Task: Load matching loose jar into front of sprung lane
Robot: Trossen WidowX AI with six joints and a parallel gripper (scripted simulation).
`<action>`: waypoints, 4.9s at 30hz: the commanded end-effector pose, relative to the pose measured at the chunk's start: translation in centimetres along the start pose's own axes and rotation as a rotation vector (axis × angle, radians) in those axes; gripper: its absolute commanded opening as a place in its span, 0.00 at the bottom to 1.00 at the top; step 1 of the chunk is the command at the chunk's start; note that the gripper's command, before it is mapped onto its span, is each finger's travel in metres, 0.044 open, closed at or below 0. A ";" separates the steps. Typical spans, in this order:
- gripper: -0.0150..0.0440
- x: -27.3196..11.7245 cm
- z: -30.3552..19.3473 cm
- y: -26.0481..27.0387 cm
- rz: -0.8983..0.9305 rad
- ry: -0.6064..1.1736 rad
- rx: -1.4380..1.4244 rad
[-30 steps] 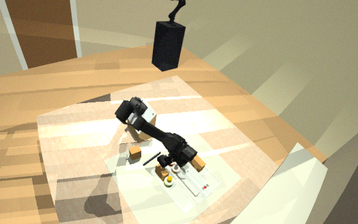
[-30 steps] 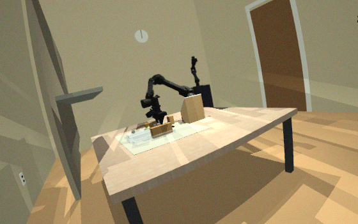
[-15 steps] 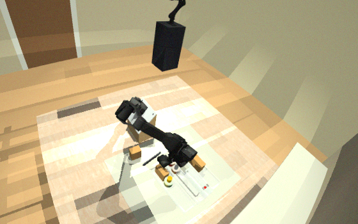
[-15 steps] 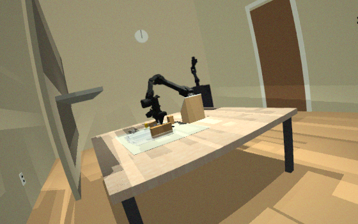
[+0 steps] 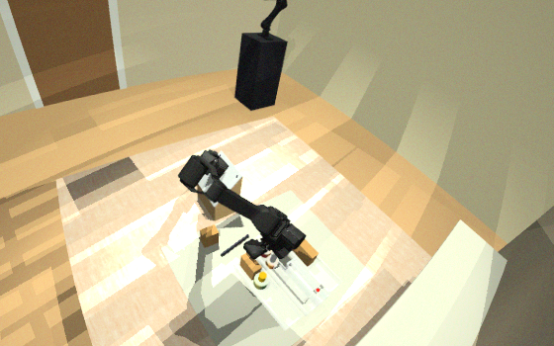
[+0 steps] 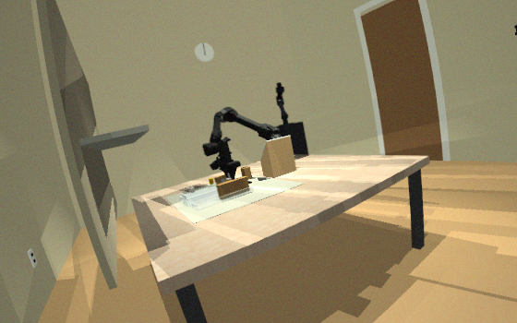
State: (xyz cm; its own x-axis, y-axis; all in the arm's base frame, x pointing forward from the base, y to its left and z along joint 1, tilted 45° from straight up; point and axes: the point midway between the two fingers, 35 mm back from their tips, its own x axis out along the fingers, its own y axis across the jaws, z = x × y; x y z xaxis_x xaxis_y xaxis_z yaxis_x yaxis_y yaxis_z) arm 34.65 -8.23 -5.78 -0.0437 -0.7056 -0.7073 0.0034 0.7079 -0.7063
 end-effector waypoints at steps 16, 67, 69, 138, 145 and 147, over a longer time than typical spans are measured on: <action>0.25 -0.3 1.0 -0.1 -0.001 -0.021 0.011; 0.25 1.2 0.9 -0.1 -0.001 -0.021 0.011; 0.25 1.3 0.9 -0.1 -0.001 -0.021 0.011; 0.25 2.2 0.0 -0.1 -0.002 -0.020 0.011; 0.25 2.2 -0.1 -0.1 -0.002 -0.020 0.011; 0.25 2.2 -0.1 -0.1 -0.002 -0.020 0.011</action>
State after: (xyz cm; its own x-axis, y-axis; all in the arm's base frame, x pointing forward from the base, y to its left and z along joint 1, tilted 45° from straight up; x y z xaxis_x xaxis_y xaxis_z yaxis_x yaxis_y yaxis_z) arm 34.36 -9.67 -7.41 -0.0275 -0.7040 -0.7097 0.0093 0.7097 -0.7044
